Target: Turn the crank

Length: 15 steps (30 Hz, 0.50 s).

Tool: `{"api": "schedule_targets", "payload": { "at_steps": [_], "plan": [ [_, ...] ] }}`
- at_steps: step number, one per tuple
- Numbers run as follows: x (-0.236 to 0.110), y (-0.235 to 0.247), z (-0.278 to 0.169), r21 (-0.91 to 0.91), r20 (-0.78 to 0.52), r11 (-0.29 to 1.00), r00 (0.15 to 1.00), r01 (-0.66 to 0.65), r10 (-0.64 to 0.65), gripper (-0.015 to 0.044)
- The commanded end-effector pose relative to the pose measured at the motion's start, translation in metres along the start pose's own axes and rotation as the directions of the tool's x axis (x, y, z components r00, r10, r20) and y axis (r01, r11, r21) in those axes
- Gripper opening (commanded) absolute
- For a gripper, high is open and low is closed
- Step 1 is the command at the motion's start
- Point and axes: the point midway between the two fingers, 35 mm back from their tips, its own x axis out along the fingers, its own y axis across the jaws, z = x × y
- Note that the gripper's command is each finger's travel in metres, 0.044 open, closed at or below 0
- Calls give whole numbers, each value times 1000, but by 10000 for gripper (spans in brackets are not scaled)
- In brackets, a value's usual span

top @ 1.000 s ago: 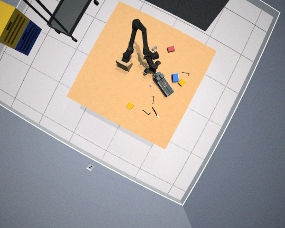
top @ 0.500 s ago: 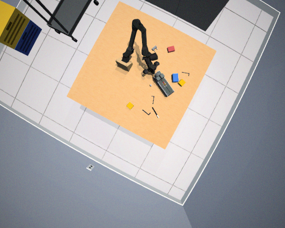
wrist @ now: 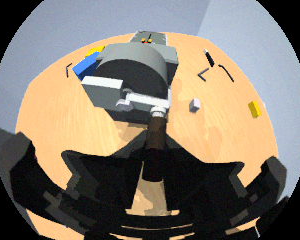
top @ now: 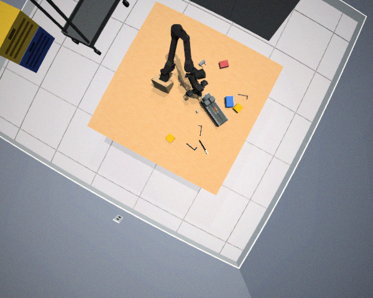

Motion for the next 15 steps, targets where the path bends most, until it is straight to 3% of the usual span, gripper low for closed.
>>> {"api": "schedule_targets", "payload": {
  "at_steps": [1, 15],
  "plan": [
    [-6, -2, 6, 5, 8, 1000, 1000, 4, -4, 0],
    [-20, 8, 20, 4, 8, 1000, 1000, 4, -4, 0]
  ]
}}
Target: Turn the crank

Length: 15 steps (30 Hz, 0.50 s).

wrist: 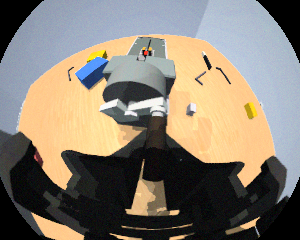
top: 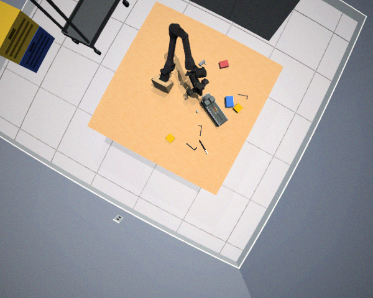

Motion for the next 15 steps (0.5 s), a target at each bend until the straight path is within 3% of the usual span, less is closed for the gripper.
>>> {"api": "schedule_targets", "payload": {
  "at_steps": [1, 15],
  "plan": [
    [-6, 4, 5, 1, 11, 1000, 1000, -6, 6, 0],
    [-7, 8, 6, 1, 11, 1000, 1000, -6, 6, 0]
  ]
}}
